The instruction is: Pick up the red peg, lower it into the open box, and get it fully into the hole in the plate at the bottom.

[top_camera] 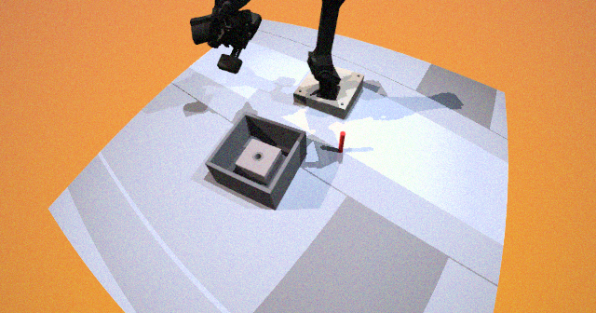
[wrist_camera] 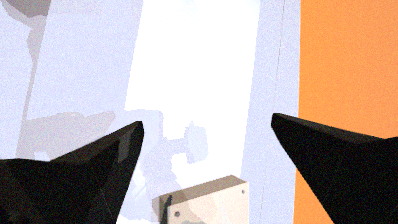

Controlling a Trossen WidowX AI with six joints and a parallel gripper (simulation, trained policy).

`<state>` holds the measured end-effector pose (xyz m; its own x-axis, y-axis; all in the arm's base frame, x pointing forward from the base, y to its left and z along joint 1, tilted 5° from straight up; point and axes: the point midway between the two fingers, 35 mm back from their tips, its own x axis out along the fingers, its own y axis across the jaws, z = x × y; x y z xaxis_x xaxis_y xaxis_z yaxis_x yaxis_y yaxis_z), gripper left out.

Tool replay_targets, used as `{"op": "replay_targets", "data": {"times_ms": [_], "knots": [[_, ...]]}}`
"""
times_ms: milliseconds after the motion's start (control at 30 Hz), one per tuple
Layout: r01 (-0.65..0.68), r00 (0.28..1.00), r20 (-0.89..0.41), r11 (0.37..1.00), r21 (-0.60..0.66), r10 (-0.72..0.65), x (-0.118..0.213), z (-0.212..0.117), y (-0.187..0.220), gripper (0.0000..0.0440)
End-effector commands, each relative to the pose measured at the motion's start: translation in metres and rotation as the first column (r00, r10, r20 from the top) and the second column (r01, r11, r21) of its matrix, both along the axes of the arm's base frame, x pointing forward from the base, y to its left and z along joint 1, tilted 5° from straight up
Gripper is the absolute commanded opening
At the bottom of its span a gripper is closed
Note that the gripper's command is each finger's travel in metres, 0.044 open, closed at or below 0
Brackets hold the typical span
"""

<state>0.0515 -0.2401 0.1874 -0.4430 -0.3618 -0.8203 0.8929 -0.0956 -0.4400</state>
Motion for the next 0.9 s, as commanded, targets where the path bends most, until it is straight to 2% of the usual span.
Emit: {"op": "replay_targets", "data": {"times_ms": [0, 467, 867], "knots": [[-0.062, 0.998, 0.029, 0.998, 0.008, 0.061, 0.025, -0.003, 0.008, 0.044], [-0.356, 0.923, 0.172, 0.934, 0.039, 0.345, 0.128, -0.006, 0.077, 0.044], [-0.534, 0.83, 0.262, 0.837, 0.117, 0.493, 0.174, -0.015, 0.168, 0.044]]}}
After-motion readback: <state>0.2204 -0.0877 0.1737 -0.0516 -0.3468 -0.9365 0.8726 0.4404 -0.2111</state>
